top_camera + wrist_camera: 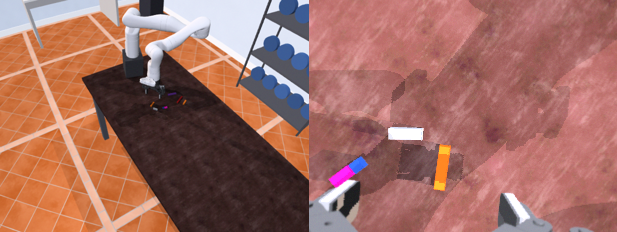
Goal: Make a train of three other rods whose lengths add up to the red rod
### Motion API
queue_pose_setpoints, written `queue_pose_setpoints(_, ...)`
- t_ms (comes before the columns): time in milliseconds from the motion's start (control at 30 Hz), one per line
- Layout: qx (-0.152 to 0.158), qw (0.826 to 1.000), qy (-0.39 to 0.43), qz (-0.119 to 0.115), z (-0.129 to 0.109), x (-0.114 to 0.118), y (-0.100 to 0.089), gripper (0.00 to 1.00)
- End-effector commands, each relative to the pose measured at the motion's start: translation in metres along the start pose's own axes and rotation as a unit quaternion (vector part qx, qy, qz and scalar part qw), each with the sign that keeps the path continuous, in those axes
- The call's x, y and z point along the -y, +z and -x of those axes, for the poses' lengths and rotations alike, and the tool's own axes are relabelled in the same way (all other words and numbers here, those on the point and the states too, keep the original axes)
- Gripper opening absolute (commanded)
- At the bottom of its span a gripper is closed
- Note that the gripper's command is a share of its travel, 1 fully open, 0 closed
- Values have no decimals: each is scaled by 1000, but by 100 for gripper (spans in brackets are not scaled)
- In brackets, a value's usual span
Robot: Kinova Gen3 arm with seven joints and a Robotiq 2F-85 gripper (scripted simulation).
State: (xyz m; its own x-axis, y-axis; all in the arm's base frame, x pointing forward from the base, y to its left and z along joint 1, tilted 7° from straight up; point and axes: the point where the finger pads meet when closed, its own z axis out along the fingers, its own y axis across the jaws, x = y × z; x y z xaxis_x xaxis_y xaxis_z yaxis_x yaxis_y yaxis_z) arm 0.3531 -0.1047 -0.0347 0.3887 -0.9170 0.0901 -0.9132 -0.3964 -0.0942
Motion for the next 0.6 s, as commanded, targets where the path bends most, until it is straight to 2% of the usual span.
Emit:
queue_pose_setpoints(0, -4, 1000, 17, 2, -2, -4, 1, 100)
queue_pose_setpoints(367, -3, 1000, 23, 2, -2, -4, 1, 100)
queue_pose_setpoints(400, -3, 1000, 23, 2, -2, -4, 1, 24)
queue_pose_setpoints(567, -3, 1000, 23, 2, -2, -4, 1, 24)
